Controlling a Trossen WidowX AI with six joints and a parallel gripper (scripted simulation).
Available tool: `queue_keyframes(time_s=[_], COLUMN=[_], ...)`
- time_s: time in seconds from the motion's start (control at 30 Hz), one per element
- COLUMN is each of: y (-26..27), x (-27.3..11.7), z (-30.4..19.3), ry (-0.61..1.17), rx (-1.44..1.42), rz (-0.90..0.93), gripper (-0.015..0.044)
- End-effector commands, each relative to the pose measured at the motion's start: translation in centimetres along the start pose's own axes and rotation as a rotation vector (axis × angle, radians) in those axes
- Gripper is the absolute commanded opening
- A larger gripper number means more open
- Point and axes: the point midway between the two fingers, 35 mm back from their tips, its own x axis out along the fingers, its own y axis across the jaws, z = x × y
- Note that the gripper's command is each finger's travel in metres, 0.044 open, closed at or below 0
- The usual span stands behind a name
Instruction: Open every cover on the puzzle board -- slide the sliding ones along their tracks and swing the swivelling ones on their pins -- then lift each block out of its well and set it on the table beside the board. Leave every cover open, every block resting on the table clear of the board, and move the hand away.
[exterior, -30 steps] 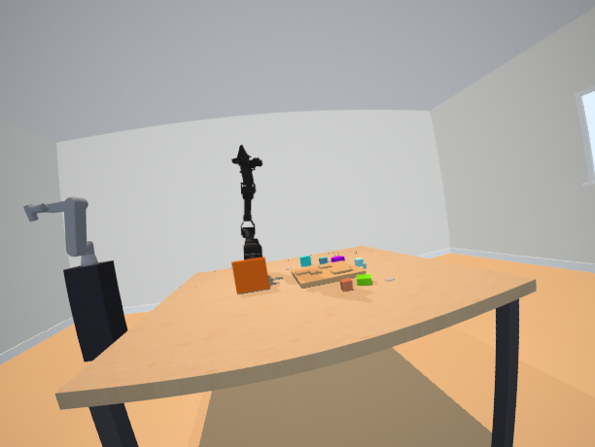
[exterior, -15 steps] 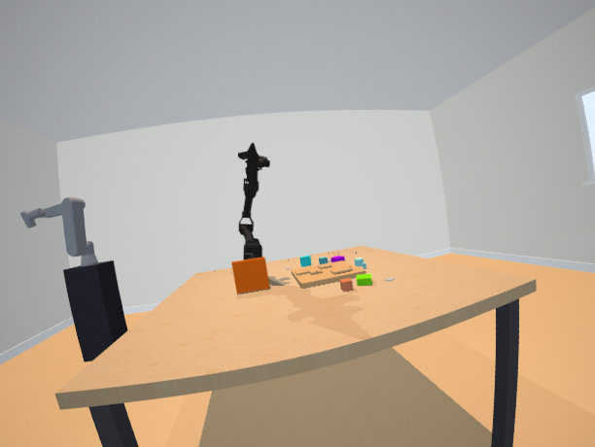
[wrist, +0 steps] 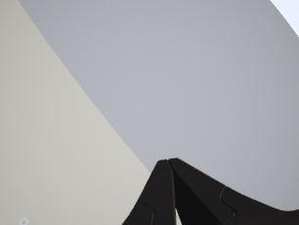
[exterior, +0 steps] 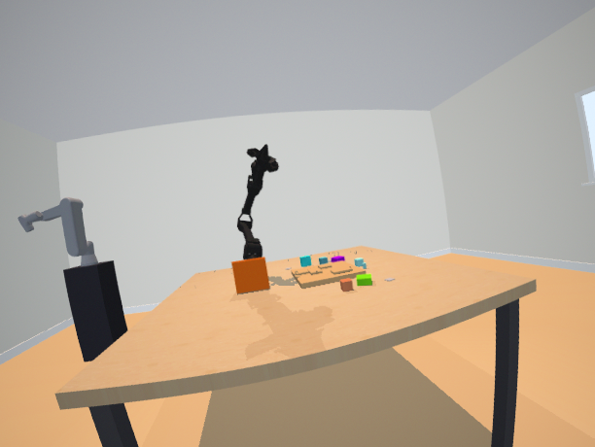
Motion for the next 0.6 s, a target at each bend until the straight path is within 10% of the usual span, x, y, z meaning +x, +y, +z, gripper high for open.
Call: queue_keyframes(time_s=[0.0, 0.57], y=[2.6, 10.7], x=[0.7, 1.1], z=[0.4, 2.3], ry=[-0.015, -0.050], rx=[0.025, 0.074], rz=[0.091, 0.364], gripper=[0.0000, 0.0000])
